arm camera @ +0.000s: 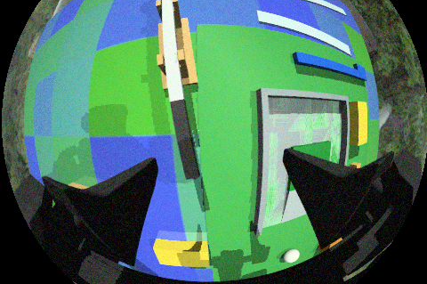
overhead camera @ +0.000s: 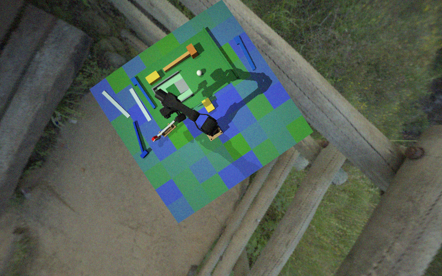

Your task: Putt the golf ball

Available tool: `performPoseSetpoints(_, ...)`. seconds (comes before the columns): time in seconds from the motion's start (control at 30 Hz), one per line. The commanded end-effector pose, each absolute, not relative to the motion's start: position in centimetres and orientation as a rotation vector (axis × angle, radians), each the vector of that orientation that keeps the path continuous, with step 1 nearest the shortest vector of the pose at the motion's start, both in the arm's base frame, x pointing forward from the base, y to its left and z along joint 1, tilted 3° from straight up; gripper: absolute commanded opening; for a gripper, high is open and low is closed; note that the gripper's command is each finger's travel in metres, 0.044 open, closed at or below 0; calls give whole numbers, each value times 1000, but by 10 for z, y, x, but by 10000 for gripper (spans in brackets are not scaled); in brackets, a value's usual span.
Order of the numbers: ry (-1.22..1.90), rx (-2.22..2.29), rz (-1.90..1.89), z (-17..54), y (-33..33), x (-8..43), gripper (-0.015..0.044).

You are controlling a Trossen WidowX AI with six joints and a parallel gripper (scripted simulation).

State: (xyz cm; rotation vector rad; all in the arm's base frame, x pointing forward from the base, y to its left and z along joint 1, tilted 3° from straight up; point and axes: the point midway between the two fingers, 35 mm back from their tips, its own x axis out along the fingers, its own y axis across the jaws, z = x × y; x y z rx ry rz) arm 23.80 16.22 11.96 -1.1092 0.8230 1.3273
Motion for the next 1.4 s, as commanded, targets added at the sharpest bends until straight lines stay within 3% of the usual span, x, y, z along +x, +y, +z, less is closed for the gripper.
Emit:
performPoseSetpoints(0.0, 855, -1167, 1464, 96, 165, 216, 440)
performPoseSetpoints(1.37, 855, -1166, 1464, 36, 171, 217, 440)
